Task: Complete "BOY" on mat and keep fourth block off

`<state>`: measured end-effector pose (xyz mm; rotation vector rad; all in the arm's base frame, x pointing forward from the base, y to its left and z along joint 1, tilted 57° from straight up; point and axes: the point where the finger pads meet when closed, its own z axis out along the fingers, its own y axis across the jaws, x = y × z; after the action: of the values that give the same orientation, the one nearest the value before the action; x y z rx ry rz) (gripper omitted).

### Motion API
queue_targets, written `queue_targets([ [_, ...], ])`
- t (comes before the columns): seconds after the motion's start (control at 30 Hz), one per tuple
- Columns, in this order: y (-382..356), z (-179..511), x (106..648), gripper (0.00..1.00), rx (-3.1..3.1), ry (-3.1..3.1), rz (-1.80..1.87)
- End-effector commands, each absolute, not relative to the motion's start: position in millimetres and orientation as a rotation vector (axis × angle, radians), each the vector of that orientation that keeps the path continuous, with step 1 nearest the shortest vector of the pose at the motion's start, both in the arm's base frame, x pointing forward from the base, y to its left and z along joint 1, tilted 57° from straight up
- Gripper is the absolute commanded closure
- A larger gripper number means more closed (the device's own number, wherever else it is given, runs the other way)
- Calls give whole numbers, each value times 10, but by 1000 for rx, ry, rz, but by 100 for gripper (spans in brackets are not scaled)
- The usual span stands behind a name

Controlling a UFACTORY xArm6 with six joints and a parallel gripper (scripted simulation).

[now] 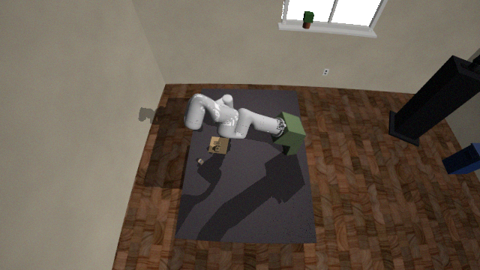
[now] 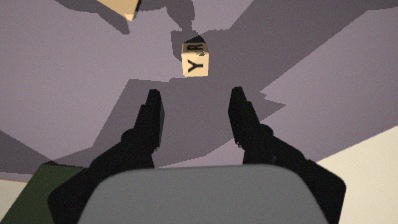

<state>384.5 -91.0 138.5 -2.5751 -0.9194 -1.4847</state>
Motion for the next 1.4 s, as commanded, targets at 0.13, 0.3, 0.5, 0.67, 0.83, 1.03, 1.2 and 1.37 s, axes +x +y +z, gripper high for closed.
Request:
queue_targets([
  [0.13, -896, 1359, 3891, 31, -2576, -919, -1485],
  [0.3, -877, 1329, 3938, 31, -2576, -919, -1485],
  [0.5, -859, 1299, 3984, 31, -2576, -919, -1485],
  [0.67, -834, 1259, 4047, 31, -2576, -919, -1485],
  [0.83, -810, 1219, 4109, 31, -2576, -919, -1485],
  [1.03, -792, 1190, 4154, 31, -2576, -919, -1485],
  [1.2, -775, 1162, 4198, 31, -2576, -919, -1485],
  [1.37, -764, 1144, 4225, 31, -2576, -919, -1485],
])
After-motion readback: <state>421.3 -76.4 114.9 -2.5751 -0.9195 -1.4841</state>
